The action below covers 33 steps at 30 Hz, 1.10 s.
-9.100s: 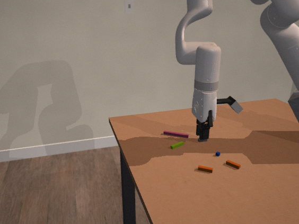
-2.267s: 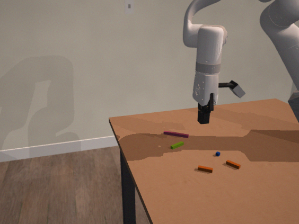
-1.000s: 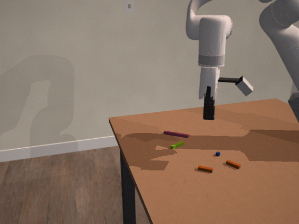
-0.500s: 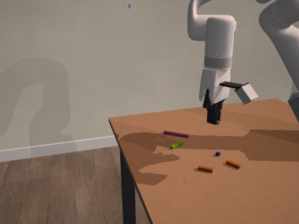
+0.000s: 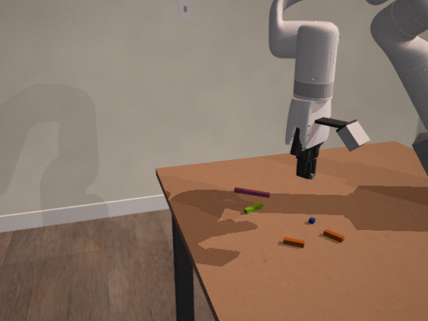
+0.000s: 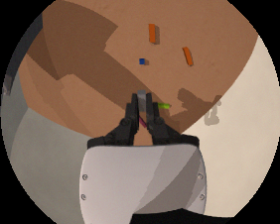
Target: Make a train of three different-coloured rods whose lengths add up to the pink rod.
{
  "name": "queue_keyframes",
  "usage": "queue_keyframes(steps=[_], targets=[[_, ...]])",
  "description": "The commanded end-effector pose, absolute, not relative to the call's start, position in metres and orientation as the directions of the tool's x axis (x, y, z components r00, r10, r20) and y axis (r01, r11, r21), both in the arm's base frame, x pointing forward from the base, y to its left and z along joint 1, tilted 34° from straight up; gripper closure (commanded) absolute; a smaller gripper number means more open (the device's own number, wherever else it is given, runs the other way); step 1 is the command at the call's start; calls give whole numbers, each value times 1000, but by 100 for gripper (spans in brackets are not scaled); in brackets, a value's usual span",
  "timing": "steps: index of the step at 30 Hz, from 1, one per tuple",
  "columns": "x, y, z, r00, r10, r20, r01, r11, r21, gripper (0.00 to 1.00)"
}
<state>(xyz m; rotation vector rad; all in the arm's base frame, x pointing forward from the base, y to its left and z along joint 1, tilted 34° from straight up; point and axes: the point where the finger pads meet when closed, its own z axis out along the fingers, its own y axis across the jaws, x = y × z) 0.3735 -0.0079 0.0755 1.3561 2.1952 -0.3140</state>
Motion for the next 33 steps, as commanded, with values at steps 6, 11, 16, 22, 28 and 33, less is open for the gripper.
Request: queue_keyframes(steps=[6,11,16,22,28,33], targets=[[378,-13,67,-351,756,-553,880,468,82,96],[381,-17,58,-351,756,-553,880,468,82,96],[388,-27,40,-351,756,-553,880,468,82,96],[396,-39,19,-351,756,-553,880,468,82,96],[400,-44,9,-351,756,-553,880,468,82,96],[402,-47,3,-351,756,-553,880,468,82,96]])
